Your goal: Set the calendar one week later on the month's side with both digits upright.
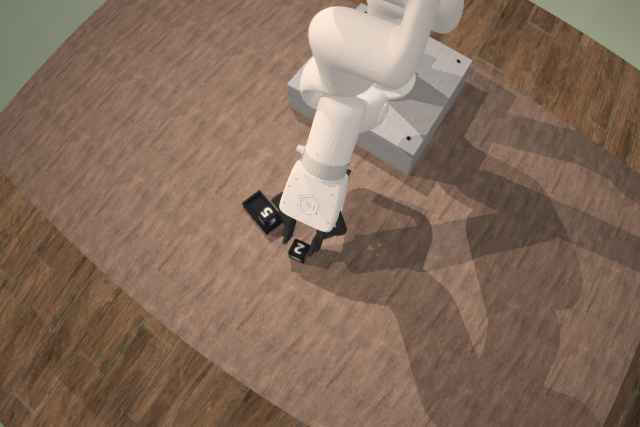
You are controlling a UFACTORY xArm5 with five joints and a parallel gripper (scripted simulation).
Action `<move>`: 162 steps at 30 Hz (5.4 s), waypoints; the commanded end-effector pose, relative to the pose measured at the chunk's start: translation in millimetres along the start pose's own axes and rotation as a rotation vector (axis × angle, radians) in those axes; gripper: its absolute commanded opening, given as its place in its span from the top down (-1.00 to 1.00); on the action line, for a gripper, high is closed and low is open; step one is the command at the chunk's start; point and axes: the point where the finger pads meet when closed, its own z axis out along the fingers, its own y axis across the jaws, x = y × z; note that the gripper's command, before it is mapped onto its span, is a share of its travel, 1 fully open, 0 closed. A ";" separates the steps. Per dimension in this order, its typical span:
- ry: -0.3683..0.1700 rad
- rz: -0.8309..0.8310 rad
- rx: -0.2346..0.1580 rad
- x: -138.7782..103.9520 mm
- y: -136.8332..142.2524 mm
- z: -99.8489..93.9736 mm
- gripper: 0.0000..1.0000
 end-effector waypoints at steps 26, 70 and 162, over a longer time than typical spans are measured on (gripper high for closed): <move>-0.003 0.000 0.000 14.2 -0.1 22.0 0.01; -0.003 0.000 0.000 14.2 -0.1 22.0 0.43; 0.235 0.000 0.001 -29.1 0.2 -33.3 0.43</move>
